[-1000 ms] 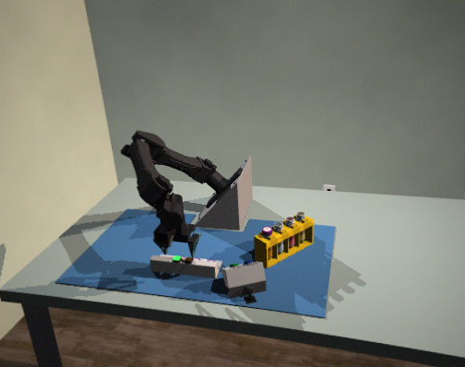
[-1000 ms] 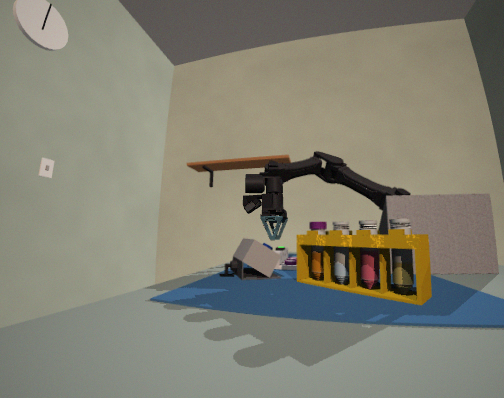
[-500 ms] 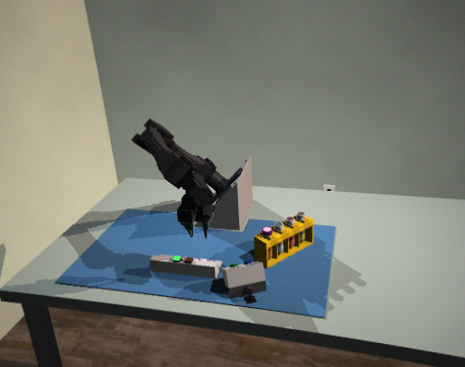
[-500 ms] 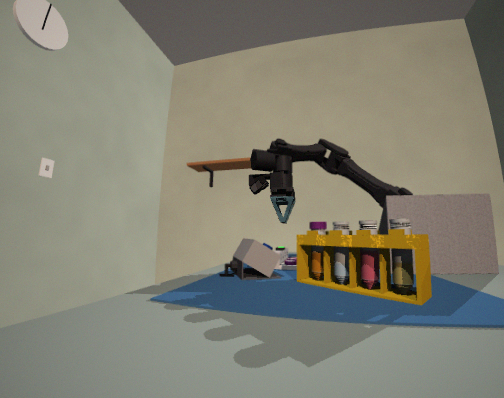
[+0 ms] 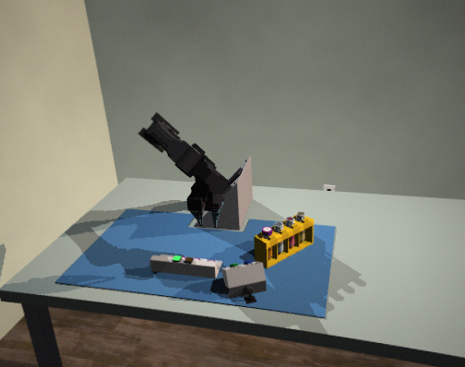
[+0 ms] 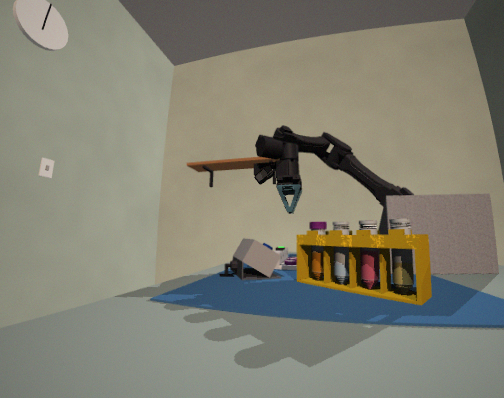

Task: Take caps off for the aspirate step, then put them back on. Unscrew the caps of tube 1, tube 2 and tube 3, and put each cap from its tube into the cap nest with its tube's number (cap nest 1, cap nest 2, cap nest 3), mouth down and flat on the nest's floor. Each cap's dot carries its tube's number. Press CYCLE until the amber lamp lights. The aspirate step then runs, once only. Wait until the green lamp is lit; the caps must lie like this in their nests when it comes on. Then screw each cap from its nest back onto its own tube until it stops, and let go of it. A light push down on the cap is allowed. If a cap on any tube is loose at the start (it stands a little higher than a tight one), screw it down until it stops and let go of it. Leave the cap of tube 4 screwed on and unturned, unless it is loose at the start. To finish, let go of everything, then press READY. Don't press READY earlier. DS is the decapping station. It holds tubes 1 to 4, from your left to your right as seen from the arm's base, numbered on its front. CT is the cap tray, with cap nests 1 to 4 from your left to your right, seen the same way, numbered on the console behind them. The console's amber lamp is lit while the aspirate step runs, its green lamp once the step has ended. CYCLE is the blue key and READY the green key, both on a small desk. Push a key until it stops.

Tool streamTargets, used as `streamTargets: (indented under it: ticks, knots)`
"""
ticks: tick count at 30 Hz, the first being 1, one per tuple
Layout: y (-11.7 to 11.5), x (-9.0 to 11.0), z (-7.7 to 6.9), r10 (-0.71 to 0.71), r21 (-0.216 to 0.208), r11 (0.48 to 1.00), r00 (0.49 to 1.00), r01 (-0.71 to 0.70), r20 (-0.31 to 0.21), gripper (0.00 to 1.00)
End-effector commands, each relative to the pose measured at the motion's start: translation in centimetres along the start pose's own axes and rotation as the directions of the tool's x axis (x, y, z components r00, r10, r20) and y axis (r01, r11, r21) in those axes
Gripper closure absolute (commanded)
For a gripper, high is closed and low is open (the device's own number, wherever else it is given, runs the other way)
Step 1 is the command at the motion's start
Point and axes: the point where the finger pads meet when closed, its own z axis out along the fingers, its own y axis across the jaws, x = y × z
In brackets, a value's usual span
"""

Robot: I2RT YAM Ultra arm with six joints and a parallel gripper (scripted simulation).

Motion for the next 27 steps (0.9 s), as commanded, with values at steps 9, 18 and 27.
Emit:
streamTargets:
  ticks: [9,18,27]
  knots:
    - [-0.04,-0.22,-0.44,0.010,-0.007,1.000,1.000,-0.010,0.017,0.53]
    - [-0.15,-0.21,-0.38,0.010,-0.007,1.000,1.000,-0.010,0.017,0.53]
    - [-0.27,-0.23,0.16,0.010,-0.007,1.000,1.000,-0.010,0.017,0.53]
